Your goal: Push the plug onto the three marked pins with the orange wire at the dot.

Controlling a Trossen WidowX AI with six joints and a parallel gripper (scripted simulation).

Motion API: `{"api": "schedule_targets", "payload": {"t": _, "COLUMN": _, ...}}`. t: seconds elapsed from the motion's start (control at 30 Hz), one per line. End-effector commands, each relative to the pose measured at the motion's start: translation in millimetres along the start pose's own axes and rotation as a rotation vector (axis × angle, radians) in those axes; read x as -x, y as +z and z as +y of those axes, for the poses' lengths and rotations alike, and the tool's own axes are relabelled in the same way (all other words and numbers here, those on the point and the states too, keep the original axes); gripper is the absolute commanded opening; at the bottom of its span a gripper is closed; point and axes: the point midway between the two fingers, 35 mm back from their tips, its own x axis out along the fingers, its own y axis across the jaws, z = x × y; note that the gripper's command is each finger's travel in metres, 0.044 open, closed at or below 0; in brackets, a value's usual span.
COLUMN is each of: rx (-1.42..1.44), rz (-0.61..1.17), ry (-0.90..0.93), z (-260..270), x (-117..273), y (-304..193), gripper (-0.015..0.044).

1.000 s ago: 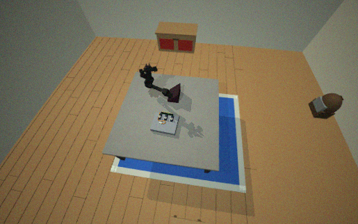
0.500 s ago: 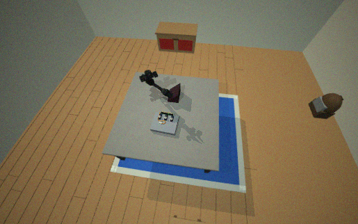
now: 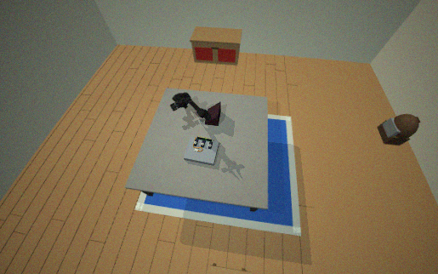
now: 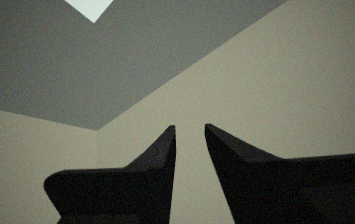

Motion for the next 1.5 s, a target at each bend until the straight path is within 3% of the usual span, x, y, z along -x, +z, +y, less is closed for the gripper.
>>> {"api": "schedule_targets", "payload": {"t": 0.0, "rx": -0.030, "rz": 0.086, "ry": -0.070, "z": -17, "x": 4, "y": -24, "gripper": 0.0115}}
{"api": "schedule_targets", "payload": {"t": 0.47, "rx": -0.128, "rz": 0.327, "ry": -0.340, "z": -77, "x": 36, "y": -91, "gripper": 0.0115}}
{"api": "schedule_targets", "payload": {"t": 1.0, "rx": -0.257, "rz": 0.549, "ry": -0.719, "z": -142, "x": 108, "y": -153, "gripper": 0.0115}}
{"api": "schedule_targets", "payload": {"t": 1.47, "rx": -0.655, "rz": 0.725, "ry": -0.916, "z": -150, "x": 100, "y": -213, "gripper": 0.0115}}
